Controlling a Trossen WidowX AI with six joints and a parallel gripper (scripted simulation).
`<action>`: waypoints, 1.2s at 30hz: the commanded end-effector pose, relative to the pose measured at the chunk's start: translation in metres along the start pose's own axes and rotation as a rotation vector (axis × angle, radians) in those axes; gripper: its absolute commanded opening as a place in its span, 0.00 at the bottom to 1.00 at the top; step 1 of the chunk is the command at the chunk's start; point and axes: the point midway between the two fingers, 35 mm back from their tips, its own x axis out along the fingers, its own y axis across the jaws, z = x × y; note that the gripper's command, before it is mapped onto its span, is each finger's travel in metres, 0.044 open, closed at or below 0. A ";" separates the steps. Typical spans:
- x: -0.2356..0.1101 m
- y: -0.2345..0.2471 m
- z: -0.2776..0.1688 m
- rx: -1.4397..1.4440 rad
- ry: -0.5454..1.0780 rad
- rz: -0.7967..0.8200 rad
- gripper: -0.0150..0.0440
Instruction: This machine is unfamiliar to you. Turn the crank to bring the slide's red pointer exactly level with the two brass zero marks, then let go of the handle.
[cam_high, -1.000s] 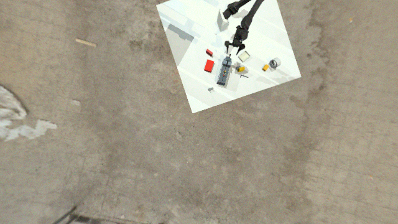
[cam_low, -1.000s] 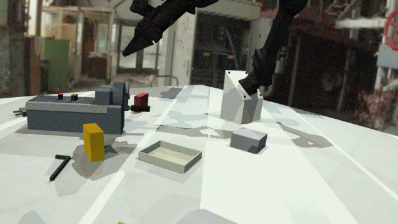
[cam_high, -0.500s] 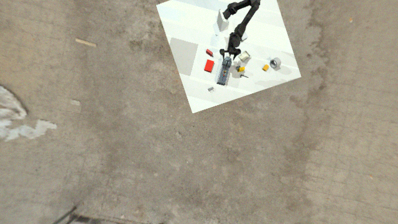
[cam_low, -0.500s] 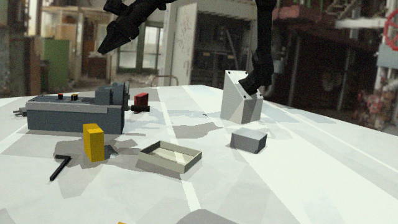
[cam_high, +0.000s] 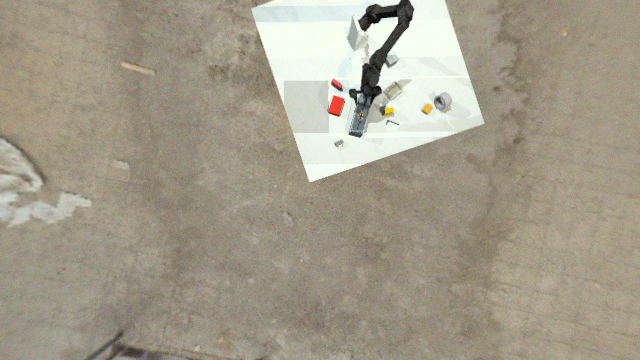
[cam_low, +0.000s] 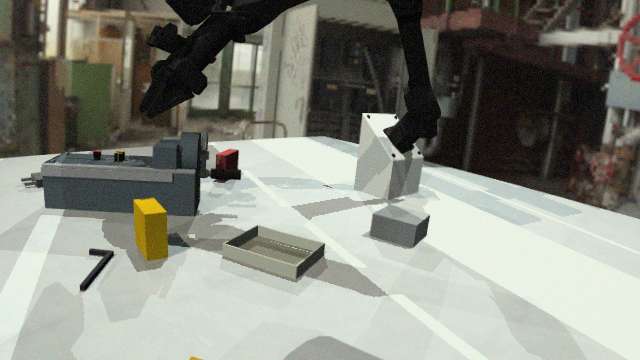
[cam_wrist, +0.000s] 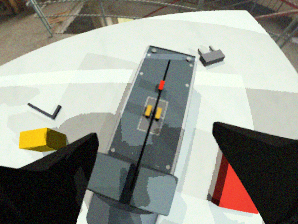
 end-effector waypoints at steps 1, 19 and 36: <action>0.006 -0.005 -0.009 0.015 0.005 -0.004 1.00; 0.003 -0.005 -0.006 0.014 0.005 -0.003 1.00; -0.053 0.023 0.010 0.082 -0.003 -0.073 1.00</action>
